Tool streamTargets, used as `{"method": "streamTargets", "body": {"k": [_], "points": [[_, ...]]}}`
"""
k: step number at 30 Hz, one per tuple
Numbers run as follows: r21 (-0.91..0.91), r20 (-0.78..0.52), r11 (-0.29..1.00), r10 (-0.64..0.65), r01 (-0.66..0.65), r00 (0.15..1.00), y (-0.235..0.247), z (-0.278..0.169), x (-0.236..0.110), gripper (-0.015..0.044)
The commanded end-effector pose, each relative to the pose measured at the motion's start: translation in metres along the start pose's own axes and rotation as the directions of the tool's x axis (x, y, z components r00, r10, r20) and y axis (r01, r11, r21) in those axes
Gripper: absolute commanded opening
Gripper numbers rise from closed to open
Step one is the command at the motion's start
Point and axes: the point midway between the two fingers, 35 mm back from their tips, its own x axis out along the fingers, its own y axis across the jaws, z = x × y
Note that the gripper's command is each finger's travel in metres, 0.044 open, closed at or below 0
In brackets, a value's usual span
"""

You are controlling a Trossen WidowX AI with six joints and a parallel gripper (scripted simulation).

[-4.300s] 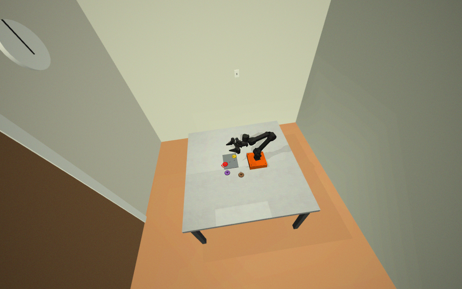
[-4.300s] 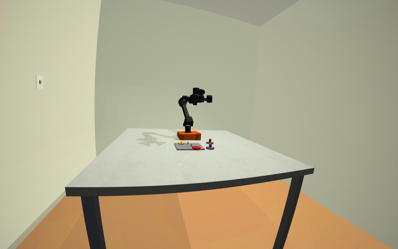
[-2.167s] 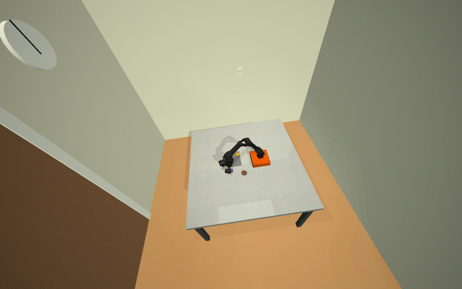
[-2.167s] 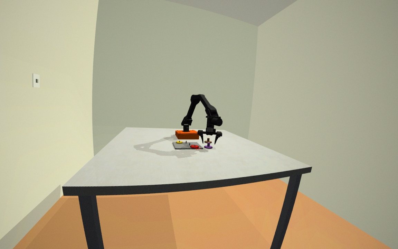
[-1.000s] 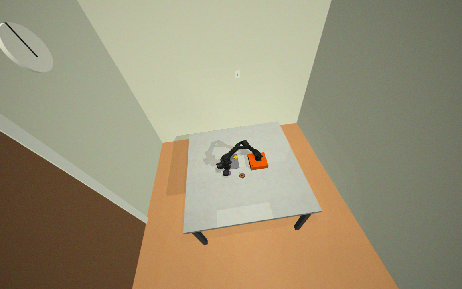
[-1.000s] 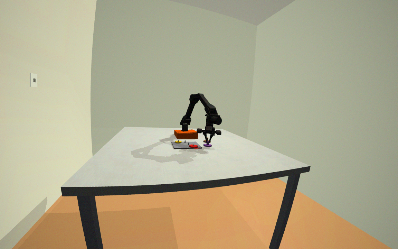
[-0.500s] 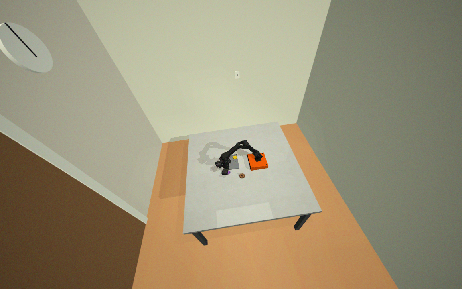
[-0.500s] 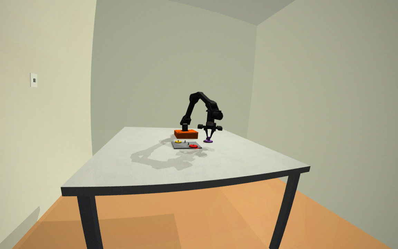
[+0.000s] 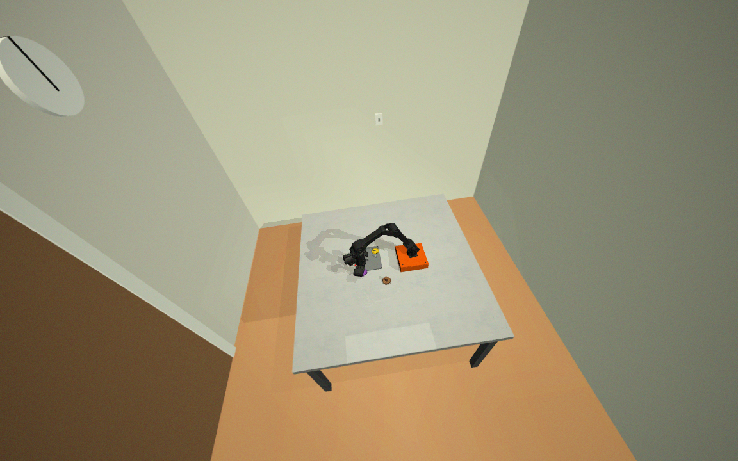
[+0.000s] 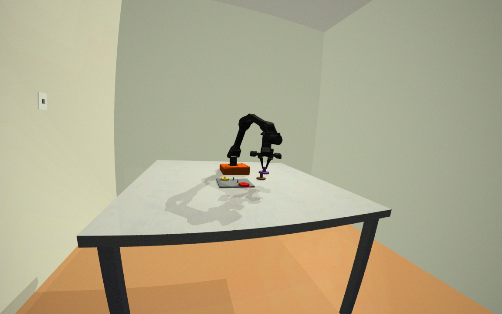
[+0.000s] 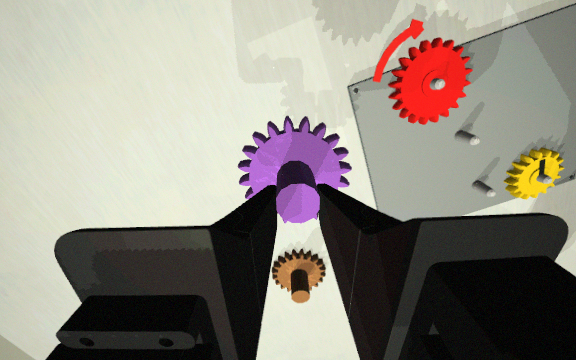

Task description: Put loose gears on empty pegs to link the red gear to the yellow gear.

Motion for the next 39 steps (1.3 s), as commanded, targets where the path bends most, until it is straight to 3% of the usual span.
{"method": "streamTargets", "body": {"k": [1,23,39], "points": [[0.004,0.009,1.0,0.006,-0.007,1.0,0.001,0.0,-0.013,0.0],[0.011,0.006,1.0,0.003,-0.003,1.0,-0.001,-0.009,-0.061,0.0],[0.011,0.007,1.0,0.001,-0.002,1.0,-0.025,0.001,-0.049,0.0]]}}
